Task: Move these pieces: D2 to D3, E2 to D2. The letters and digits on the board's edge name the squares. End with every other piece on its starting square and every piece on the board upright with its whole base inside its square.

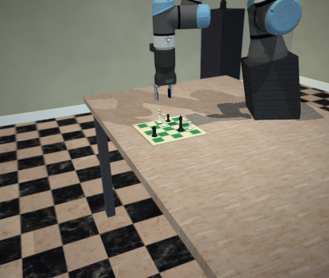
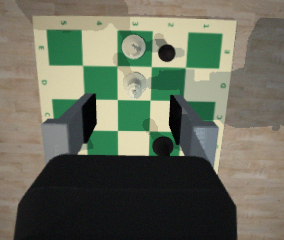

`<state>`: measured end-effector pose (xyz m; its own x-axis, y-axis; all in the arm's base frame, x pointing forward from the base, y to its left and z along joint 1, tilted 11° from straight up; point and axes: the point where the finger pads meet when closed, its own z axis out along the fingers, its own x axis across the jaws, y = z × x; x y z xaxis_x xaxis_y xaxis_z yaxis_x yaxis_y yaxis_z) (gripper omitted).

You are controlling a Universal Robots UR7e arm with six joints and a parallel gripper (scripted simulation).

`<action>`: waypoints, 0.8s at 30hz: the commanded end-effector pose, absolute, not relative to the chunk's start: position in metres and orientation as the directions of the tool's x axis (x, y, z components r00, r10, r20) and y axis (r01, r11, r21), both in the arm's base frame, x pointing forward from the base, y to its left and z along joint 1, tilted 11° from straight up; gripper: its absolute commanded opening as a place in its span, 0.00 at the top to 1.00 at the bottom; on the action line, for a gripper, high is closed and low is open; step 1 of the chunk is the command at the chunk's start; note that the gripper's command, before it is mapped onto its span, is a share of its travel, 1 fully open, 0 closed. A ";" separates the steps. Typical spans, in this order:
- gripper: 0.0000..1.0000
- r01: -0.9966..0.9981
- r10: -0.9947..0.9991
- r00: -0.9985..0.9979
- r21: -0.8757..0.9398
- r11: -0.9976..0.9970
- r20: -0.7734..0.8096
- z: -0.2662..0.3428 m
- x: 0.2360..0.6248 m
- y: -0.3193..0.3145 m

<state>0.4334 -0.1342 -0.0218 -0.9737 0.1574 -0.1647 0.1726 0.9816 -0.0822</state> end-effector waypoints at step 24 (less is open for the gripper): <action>0.00 0.108 0.092 -0.983 -0.093 0.990 -0.160 -0.022 0.432 -0.137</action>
<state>0.4328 -0.1353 -0.0222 -0.9779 0.1320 -0.1622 0.1473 0.9853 -0.0864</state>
